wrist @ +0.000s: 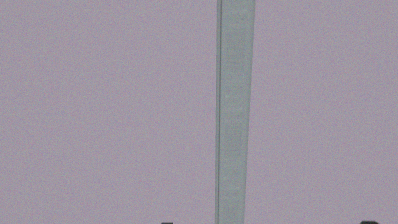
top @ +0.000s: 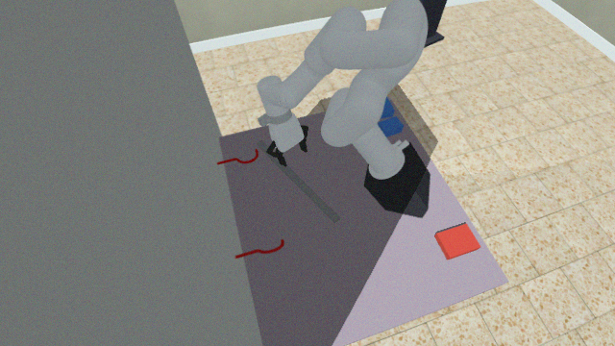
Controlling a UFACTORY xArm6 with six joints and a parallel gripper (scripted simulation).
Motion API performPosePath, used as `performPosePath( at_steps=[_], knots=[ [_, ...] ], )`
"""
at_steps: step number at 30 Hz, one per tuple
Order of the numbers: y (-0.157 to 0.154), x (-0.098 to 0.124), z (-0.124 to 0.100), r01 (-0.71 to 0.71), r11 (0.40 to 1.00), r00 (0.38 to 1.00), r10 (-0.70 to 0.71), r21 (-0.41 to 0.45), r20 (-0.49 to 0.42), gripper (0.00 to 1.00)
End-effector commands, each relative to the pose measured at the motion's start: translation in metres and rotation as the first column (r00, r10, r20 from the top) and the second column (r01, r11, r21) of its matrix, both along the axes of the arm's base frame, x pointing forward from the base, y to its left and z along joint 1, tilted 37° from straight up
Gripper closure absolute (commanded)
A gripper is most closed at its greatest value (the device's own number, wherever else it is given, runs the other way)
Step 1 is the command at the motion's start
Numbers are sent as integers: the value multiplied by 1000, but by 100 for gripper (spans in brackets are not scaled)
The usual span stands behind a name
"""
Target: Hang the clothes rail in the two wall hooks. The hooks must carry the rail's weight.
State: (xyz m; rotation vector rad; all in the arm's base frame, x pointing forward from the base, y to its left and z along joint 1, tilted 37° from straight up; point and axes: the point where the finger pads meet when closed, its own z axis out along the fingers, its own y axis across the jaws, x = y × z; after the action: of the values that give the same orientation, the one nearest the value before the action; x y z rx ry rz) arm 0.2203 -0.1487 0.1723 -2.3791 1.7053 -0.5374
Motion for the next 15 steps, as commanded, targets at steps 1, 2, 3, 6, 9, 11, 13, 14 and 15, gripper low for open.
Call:
performPosePath(
  at_steps=[1,2,3,6,9,11,13,14,15],
  knots=[
    [-3,3,-2,0,1000,1000,0,-3,3,0],
    [-3,4,-3,0,1000,1000,0,-3,3,0],
    [-4,5,-4,0,1000,1000,0,-3,3,0],
    [-6,7,-8,0,1000,1000,0,-3,3,0],
    [-8,9,-12,0,1000,1000,0,-3,3,0],
    [-9,11,-15,0,1000,1000,0,-3,3,0],
    [-10,12,-18,0,1000,1000,0,-3,3,0],
    [-11,13,-19,0,1000,1000,0,-3,3,0],
    [-11,13,-19,0,1000,1000,0,-3,3,0]
  ],
)
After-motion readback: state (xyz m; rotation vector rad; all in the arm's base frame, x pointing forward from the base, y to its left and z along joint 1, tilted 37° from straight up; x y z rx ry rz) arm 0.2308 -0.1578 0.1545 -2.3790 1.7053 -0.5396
